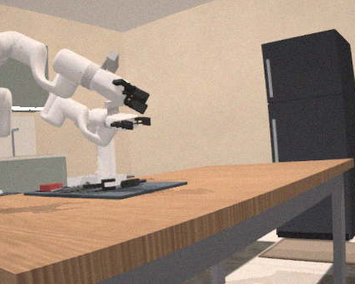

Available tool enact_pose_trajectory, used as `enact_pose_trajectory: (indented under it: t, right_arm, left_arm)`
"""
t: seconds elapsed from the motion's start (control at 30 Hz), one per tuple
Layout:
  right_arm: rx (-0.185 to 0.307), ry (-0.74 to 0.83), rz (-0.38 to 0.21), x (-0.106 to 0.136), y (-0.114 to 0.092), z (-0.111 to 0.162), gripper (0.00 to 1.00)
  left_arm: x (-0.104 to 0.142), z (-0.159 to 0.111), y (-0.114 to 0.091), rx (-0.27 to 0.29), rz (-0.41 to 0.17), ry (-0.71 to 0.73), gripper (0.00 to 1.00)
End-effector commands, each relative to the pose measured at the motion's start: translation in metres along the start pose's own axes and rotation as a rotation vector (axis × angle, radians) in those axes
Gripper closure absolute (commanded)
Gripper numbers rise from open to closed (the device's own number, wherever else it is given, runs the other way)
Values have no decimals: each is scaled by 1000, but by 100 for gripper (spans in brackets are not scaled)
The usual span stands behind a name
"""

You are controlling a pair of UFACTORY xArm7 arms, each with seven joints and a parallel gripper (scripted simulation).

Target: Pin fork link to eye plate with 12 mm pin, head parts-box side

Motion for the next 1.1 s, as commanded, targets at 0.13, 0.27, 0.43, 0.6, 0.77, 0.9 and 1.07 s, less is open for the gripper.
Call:
enact_pose_trajectory:
  t: [0.13,0.27,0.43,0.6,0.77,0.9,1.07]
  right_arm:
    - [43,68,-65,23,-37,42,0]
    - [59,96,-87,33,-49,56,0]
    - [71,116,-103,41,-59,65,0]
    - [97,161,-136,56,-80,83,0]
    - [117,197,-162,68,-96,96,0]
    - [131,222,-179,76,-107,104,0]
    - [142,241,-193,83,-116,110,0]
  left_arm:
    - [-4,16,10,-86,-84,-112,0]
    - [-5,21,14,-114,-116,-154,0]
    - [-5,24,17,-135,-141,-186,0]
    - [-6,33,23,-180,-195,-256,0]
    - [-7,39,28,-214,-236,-309,0]
    - [-8,43,33,-244,-272,-354,0]
    - [-8,49,37,-279,-314,-407,0]
Point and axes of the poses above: on each arm, the point where the finger pads meet when closed, its own y axis out along the fingers, its own z axis across the jaws, x = y × z, the point moved 10 cm from there along -y, back along the fingers, and after that the axes turned 3 degrees about y, right-handed, at the moved point
